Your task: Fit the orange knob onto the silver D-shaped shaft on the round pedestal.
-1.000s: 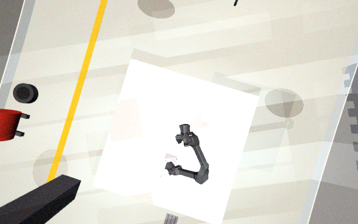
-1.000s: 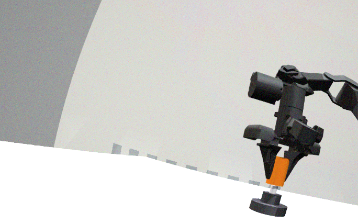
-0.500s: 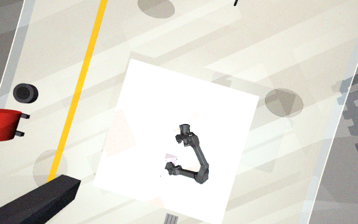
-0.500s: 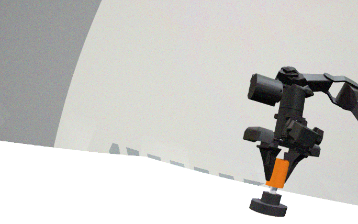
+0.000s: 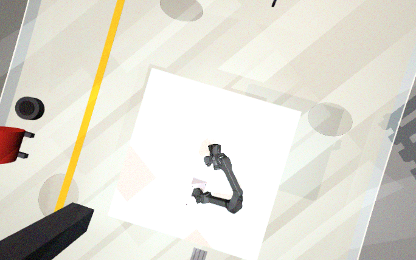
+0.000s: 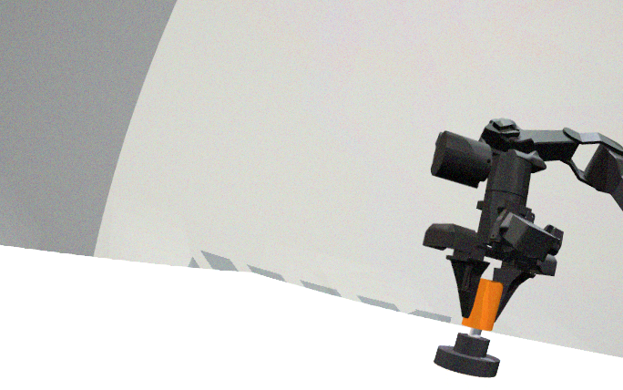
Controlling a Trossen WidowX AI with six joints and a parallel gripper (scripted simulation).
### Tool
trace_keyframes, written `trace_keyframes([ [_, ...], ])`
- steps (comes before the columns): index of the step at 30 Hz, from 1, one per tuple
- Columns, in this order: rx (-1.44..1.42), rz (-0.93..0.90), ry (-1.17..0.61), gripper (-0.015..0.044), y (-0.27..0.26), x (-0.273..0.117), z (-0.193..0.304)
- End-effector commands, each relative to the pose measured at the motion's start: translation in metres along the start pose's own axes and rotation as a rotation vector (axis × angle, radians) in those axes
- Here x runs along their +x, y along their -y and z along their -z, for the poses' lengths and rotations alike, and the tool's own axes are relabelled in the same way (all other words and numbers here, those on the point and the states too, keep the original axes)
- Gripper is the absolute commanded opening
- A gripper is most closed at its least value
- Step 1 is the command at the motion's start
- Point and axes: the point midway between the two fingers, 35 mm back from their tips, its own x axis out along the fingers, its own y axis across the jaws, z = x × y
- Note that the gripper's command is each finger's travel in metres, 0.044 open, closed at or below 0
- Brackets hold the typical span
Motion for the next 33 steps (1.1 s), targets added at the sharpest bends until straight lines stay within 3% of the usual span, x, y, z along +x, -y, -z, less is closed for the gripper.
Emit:
trace_keyframes([
  [1,0.0,0.0,-0.003,0.0,-0.0001,0.0035,-0.0002],
  [20,0.06,0.0,0.0,0.0,-0.0004,0.0105,0.0002],
  [33,0.06,0.0,0.0,0.0341,-0.0004,0.0105,0.0002],
])
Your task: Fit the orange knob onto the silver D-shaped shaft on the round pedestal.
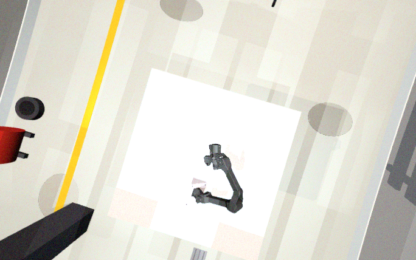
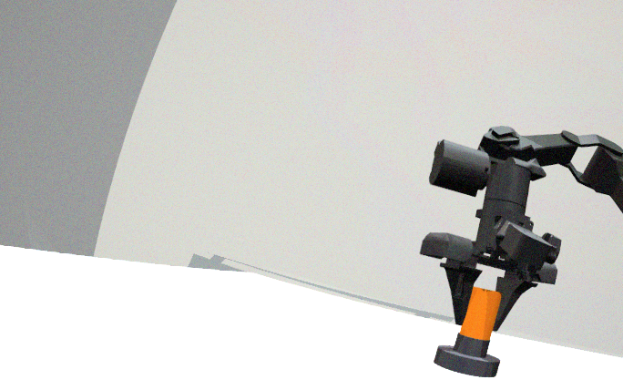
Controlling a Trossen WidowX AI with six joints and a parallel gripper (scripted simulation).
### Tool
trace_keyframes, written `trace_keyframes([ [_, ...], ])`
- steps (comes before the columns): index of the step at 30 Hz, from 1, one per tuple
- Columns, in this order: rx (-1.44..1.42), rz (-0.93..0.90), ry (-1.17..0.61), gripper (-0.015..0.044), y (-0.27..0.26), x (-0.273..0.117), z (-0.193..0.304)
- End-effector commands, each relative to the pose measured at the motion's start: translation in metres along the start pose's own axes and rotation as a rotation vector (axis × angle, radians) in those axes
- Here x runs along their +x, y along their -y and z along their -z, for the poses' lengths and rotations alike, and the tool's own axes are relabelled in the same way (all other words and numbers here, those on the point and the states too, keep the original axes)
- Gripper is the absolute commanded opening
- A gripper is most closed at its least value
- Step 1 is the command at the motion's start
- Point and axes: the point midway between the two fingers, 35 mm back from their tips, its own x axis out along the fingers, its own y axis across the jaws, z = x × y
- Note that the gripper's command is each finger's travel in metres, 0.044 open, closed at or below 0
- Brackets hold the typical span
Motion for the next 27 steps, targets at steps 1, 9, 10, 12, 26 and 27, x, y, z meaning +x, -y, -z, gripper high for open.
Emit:
trace_keyframes([
  [1,-0.003,0.001,0.0,0.0367,0.0,0.0,0.0],
  [9,-0.003,0.001,0.0,0.044,0.0,0.0,0.0],
  [10,-0.003,0.001,0.0,0.044,0.0,0.0,0.0],
  [12,-0.003,0.002,0.001,0.044,0.001,-0.003,0.0],
  [26,-0.001,0.001,0.003,0.044,0.003,-0.096,-0.001],
  [27,-0.001,0.001,0.003,0.044,0.003,-0.096,-0.001],
])
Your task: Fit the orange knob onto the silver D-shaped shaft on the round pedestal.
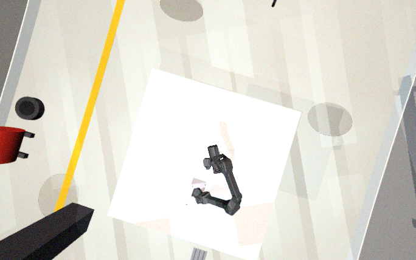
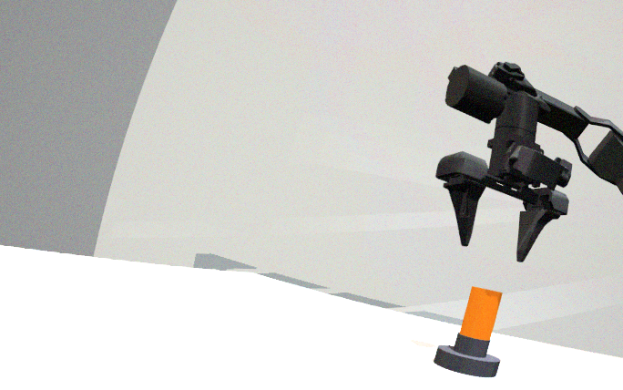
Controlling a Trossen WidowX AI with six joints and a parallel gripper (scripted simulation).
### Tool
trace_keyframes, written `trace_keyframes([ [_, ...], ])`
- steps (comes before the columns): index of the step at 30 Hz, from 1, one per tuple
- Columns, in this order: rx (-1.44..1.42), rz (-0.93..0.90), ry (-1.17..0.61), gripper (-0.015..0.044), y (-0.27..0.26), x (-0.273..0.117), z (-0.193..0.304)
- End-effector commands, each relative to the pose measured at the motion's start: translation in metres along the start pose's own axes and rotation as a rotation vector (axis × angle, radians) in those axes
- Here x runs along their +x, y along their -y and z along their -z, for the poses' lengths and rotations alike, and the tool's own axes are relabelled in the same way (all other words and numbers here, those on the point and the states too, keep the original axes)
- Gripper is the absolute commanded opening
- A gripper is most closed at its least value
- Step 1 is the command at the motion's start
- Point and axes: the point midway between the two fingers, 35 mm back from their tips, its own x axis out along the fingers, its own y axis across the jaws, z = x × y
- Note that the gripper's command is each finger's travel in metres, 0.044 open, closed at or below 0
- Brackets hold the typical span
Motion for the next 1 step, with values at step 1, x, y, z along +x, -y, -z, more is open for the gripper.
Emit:
trace_keyframes([
  [1,0.009,-0.007,0.005,0.044,-0.0001,-0.0032,0.0006],
])
